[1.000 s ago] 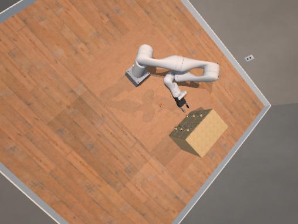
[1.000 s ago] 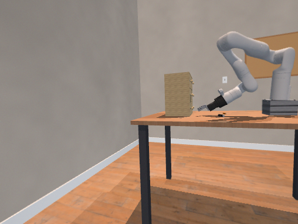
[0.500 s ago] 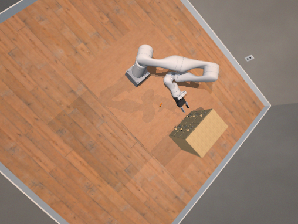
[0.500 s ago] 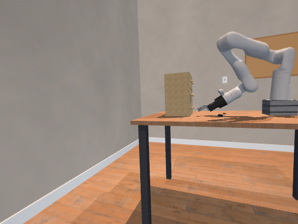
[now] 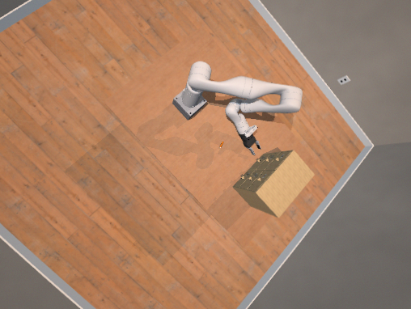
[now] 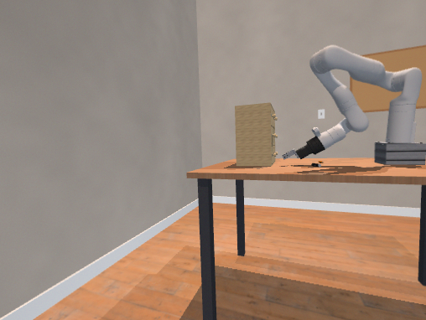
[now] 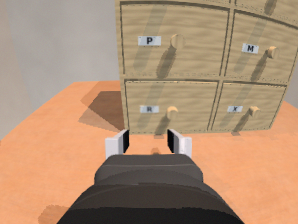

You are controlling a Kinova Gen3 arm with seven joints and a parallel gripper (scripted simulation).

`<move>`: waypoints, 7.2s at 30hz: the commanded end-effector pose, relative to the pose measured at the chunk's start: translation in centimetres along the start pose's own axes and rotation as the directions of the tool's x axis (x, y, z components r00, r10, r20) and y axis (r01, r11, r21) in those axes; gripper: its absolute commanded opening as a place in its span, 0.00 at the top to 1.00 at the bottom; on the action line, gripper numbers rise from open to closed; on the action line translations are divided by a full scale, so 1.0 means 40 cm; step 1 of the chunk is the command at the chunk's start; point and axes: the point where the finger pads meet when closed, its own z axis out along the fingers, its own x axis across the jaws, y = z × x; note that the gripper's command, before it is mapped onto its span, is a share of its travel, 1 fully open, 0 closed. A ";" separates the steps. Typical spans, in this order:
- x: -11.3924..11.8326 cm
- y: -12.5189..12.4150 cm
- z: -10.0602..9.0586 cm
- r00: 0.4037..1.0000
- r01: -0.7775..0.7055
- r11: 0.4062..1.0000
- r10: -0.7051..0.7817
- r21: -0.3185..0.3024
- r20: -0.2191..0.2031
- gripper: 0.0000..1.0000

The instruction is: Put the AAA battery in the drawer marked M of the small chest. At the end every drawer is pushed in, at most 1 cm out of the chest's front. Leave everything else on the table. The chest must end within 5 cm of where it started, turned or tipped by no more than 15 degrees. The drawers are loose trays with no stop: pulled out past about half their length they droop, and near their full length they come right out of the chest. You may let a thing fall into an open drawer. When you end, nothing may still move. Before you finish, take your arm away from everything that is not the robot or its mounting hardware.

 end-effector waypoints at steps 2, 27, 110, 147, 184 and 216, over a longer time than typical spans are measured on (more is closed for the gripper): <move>0.000 -0.002 0.000 1.000 0.000 1.000 0.000 0.002 0.000 0.00; 0.000 -0.002 0.000 1.000 0.000 1.000 0.000 0.002 0.000 0.00; 0.001 -0.187 -0.134 1.000 -0.002 0.992 0.002 -0.124 0.000 0.00; 0.025 -0.217 -0.231 1.000 0.008 0.867 -0.022 -0.499 -0.021 0.00; 0.002 -0.283 -0.341 1.000 0.000 0.619 -0.001 -0.785 0.000 0.00; 0.001 -0.302 -0.379 1.000 0.000 0.502 0.000 -0.865 0.000 0.00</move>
